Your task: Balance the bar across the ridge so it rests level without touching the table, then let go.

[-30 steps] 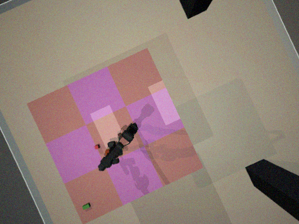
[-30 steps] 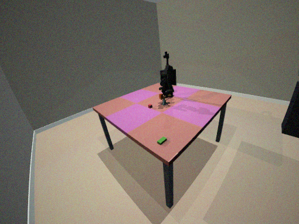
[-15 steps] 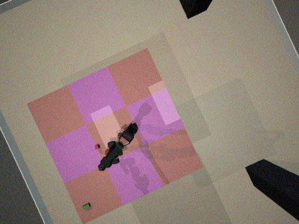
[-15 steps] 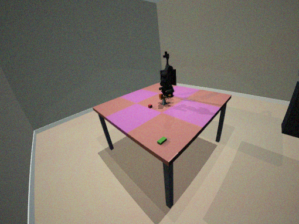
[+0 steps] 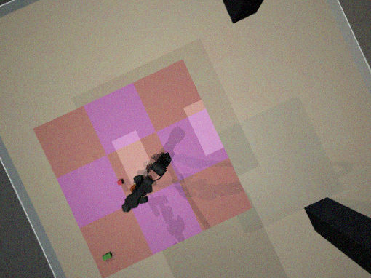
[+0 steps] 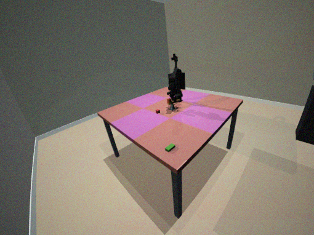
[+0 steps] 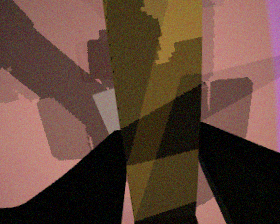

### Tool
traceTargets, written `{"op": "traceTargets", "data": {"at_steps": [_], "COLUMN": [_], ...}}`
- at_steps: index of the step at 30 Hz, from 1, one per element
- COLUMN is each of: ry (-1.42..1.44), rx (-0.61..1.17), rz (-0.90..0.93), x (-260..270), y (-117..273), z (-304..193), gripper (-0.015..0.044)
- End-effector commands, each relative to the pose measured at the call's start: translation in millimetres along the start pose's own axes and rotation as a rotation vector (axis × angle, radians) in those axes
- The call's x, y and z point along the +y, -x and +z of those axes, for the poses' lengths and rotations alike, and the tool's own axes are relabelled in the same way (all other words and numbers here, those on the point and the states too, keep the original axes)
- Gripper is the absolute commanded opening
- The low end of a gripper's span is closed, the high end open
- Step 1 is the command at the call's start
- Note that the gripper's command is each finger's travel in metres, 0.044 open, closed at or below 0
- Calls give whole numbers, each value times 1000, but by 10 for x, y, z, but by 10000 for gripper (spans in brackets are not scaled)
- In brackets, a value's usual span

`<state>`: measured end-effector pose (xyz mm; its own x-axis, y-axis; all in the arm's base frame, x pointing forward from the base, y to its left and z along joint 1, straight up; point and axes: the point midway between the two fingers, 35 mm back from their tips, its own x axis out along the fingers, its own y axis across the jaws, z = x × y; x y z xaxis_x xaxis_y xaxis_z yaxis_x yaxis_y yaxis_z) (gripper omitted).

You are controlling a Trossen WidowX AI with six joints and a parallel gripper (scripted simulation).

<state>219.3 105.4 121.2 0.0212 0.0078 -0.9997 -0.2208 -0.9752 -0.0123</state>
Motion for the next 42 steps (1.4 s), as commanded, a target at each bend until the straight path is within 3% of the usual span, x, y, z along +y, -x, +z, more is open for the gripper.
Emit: {"op": "traceTargets", "data": {"at_steps": [1, 42], "ry": [1, 1], "rx": [0, 0], "rz": [-3, -3], "x": [-4, -4], "y": [-3, -37], "z": [-1, -3], "gripper": [0, 0]}}
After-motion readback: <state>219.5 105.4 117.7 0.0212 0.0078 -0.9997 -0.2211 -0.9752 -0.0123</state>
